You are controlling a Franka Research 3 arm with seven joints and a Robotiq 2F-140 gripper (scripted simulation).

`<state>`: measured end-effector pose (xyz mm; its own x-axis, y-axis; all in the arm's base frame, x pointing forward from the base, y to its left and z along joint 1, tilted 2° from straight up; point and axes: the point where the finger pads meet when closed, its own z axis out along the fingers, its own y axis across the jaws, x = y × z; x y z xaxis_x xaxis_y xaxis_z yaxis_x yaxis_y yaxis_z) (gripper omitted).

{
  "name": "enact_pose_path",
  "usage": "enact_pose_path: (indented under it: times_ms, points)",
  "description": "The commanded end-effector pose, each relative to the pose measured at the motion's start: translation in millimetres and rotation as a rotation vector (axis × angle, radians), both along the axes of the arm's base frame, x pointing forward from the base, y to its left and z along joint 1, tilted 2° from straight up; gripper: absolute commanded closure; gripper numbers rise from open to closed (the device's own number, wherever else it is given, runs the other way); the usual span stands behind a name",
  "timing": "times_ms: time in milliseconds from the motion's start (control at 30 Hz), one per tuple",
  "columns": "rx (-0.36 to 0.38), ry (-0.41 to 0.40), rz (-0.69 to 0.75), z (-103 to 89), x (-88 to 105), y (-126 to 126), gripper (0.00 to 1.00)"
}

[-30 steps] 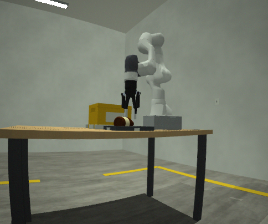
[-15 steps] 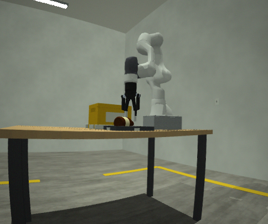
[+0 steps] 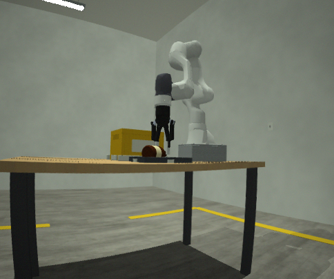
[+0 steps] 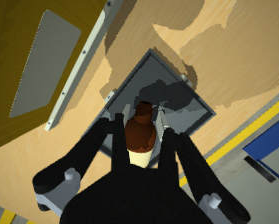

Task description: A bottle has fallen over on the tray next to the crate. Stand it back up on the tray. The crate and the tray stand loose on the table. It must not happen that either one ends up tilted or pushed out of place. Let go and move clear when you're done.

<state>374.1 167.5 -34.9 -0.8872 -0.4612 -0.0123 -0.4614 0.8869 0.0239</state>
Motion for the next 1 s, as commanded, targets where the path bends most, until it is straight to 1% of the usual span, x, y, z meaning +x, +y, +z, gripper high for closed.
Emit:
enact_pose_path:
  times_ms: [0,333,967]
  points:
    - [0.002,-0.008,-0.008,-3.0,2.6,1.8,0.62]
    - [0.002,-0.008,-0.008,-8.9,2.7,2.0,0.62]
    - [0.002,-0.008,-0.008,-9.7,2.7,2.0,0.62]
